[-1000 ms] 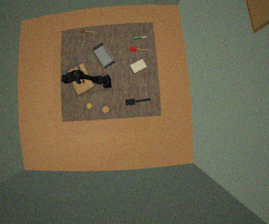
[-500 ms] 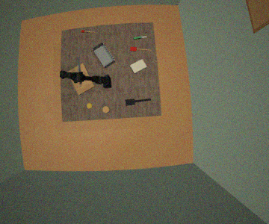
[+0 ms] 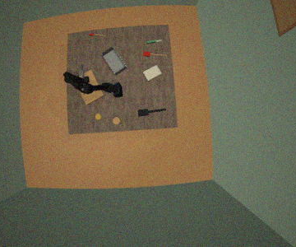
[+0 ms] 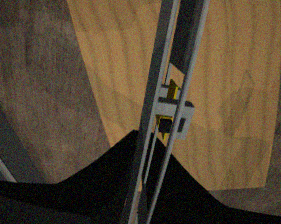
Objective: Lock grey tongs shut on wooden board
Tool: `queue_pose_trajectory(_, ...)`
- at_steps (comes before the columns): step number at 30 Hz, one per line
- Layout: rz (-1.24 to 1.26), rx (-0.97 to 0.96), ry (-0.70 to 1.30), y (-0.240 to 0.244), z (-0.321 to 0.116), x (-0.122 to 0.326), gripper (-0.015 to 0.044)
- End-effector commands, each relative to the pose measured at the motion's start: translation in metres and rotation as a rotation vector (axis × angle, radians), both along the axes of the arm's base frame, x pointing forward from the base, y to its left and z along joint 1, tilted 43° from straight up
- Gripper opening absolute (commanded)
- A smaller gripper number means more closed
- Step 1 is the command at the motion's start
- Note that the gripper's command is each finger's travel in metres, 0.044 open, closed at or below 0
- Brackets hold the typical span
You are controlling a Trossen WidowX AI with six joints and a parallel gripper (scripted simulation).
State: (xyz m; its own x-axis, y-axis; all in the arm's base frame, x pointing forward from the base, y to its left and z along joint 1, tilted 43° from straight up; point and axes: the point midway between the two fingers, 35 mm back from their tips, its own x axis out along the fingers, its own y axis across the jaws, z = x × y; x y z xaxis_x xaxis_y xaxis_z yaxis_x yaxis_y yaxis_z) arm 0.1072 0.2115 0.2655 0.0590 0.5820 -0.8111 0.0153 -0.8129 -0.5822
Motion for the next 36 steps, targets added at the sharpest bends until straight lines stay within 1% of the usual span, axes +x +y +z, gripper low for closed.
queue_pose_trajectory(1, 0.081, 0.106, -0.042, 0.001, 0.020, 0.001, -0.0150)
queue_pose_trajectory(4, 0.113, 0.142, -0.057, 0.002, 0.027, 0.001, -0.0150)
queue_pose_trajectory(13, 0.113, 0.142, -0.057, 0.003, 0.026, 0.001, -0.0150)
queue_pose_trajectory(36, 0.114, 0.140, -0.056, 0.029, 0.003, 0.008, -0.0150)
